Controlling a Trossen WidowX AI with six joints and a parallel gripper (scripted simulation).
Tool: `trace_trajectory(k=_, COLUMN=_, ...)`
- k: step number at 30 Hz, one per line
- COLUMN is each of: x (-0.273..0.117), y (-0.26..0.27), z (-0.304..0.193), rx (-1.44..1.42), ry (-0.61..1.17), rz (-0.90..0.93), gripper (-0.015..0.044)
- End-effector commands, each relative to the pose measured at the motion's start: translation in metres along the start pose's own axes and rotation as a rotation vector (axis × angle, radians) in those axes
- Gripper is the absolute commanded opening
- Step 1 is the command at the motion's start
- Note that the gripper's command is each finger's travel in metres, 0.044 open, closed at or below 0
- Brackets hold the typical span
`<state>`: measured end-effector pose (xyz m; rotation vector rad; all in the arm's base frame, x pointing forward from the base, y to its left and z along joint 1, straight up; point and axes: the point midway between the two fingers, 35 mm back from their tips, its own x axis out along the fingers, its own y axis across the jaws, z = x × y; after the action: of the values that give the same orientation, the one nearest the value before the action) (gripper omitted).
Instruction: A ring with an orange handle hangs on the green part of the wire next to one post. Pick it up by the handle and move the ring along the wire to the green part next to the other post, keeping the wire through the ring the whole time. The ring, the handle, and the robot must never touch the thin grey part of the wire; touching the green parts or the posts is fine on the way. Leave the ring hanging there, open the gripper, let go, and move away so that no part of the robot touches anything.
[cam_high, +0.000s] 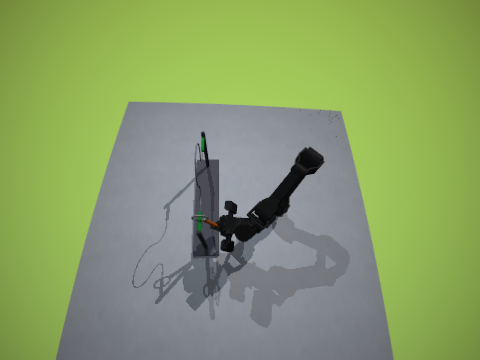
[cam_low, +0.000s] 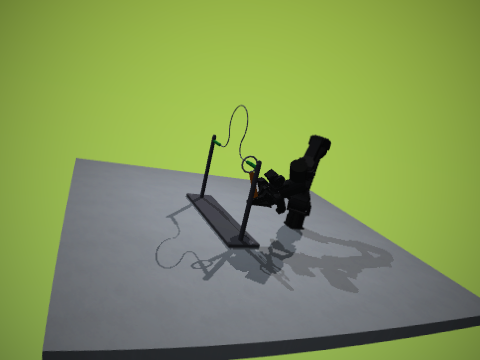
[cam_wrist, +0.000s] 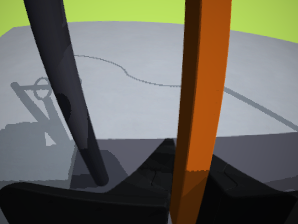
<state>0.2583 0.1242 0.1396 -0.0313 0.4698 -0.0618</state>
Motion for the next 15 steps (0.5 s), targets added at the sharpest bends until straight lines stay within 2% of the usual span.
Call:
trace_trajectory(k=1, x=0.0, y=0.002, z=0.002, rx=0.007, ry=-0.006, rz=-0.004, gripper=-0.015)
trace_trajectory(k=15, x=0.008, y=0.003, z=-0.014, rx=0.007, ry=-0.006, rz=-0.004, gripper=-0.015)
